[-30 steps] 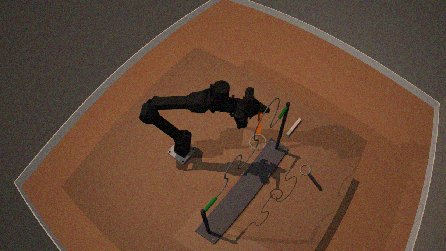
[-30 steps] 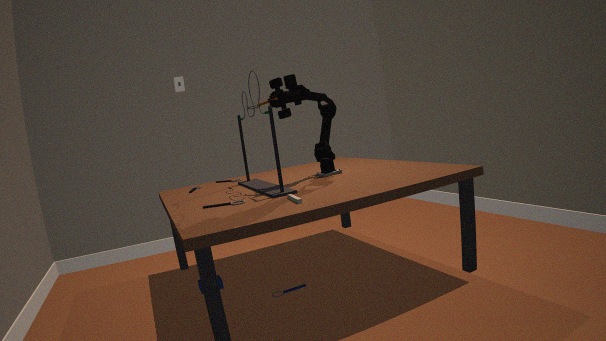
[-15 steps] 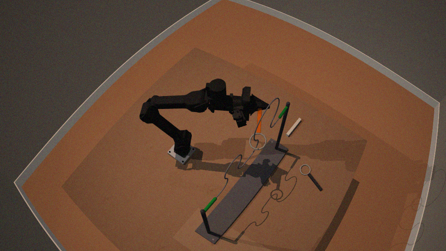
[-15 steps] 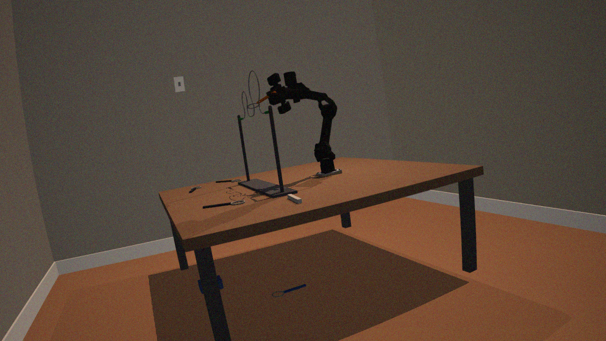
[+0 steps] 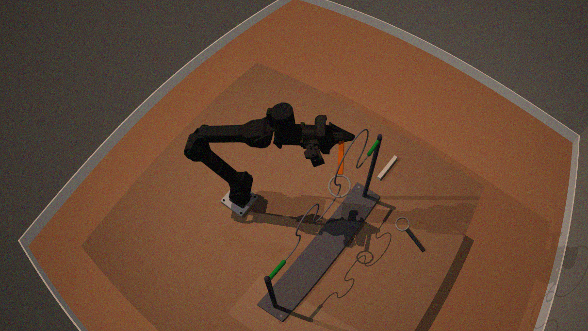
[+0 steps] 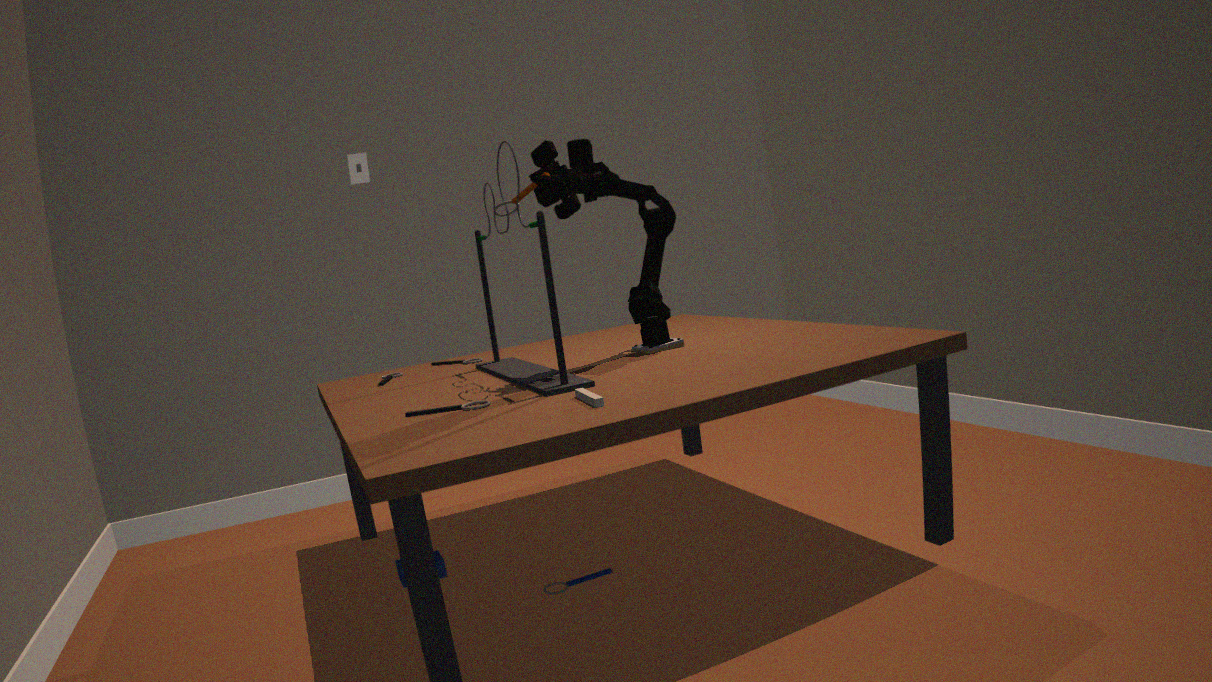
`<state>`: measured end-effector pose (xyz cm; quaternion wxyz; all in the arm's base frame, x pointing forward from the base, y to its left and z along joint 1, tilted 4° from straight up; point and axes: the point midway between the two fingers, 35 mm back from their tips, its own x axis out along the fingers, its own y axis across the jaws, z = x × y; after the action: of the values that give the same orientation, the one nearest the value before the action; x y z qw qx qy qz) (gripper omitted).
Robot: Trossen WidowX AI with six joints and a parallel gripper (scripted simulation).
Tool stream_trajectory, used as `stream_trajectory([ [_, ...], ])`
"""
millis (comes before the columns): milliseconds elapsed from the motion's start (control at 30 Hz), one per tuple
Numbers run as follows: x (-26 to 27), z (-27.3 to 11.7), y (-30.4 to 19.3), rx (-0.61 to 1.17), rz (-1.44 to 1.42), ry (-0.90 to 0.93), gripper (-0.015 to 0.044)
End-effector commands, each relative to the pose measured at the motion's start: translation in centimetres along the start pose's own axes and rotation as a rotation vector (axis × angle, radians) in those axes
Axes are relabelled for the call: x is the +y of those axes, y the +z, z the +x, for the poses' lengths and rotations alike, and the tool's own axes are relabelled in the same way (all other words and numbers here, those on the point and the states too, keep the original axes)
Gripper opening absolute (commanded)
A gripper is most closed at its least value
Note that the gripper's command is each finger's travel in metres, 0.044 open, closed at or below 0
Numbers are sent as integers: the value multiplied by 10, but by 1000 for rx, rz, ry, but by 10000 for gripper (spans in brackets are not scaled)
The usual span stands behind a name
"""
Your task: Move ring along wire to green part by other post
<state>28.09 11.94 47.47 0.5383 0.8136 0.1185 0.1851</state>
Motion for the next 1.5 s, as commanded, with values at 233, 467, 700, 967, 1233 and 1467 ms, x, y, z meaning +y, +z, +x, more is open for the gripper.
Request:
stream_trajectory([
  [233,21,-4,-2,20,79,56,-150],
  [467,31,-6,0,25,117,78,-150],
  [700,38,-8,1,27,134,87,-150],
  [967,42,-9,2,25,108,72,-150],
  [1233,42,-9,3,20,67,49,-150],
  [1467,41,-9,2,13,18,22,-150],
])
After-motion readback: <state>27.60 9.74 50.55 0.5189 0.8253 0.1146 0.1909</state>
